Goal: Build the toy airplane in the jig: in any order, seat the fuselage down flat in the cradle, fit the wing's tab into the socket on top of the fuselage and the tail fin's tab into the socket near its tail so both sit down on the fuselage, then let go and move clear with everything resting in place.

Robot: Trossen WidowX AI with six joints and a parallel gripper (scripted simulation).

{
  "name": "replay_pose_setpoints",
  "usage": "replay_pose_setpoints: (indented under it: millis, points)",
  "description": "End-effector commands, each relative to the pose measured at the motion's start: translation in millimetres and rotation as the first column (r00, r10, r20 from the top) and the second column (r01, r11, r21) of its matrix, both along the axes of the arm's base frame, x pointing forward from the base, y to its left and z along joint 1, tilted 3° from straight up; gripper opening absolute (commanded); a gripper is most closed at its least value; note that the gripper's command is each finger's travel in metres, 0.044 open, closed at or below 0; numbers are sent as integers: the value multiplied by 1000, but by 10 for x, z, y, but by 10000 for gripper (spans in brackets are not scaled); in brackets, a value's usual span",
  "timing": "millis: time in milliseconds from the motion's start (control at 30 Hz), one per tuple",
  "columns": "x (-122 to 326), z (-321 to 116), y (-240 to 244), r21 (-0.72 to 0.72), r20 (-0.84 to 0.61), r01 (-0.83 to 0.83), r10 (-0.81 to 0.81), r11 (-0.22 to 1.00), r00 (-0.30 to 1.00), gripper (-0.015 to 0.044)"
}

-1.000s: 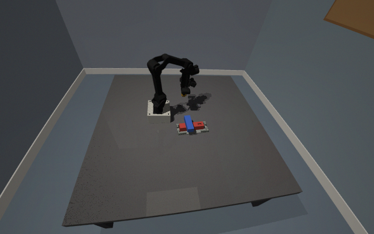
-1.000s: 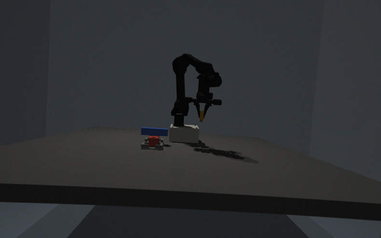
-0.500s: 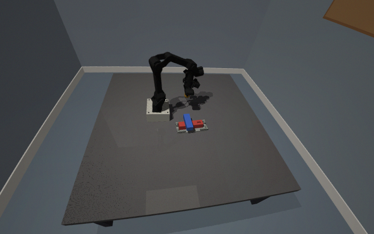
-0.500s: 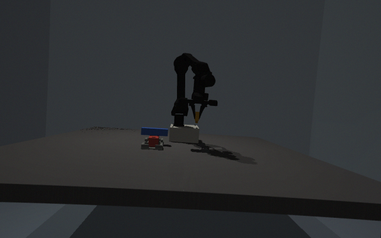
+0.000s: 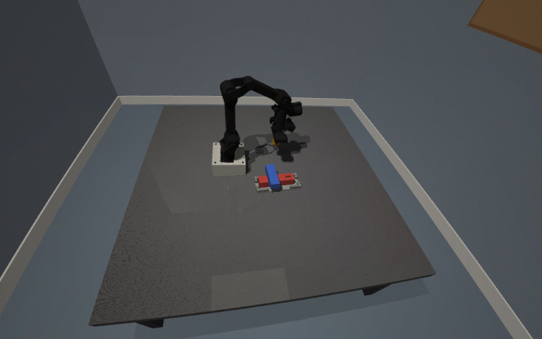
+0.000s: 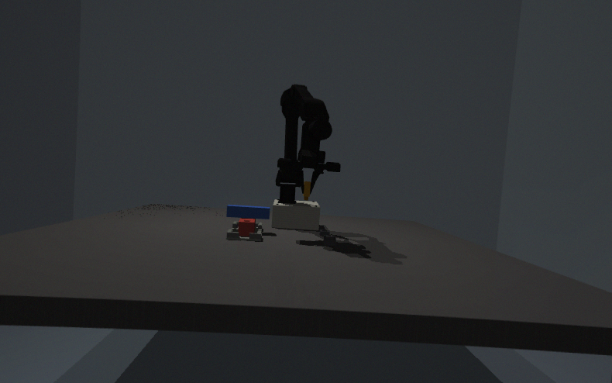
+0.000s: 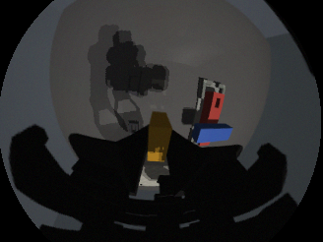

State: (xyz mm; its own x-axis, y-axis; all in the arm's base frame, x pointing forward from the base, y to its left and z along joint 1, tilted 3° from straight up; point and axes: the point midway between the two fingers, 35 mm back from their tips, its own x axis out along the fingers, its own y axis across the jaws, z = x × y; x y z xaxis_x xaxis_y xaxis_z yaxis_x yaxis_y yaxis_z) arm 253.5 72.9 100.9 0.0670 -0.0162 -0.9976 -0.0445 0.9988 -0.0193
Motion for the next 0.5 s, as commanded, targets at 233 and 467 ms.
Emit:
replay_pose_setpoints:
  millis: [233, 467]
  points:
    - [192, -27, -235, 6, 12, -11, 10, 1000, 1000, 0]
    - [300, -54, -411, 6, 24, -9, 9, 1000, 1000, 0]
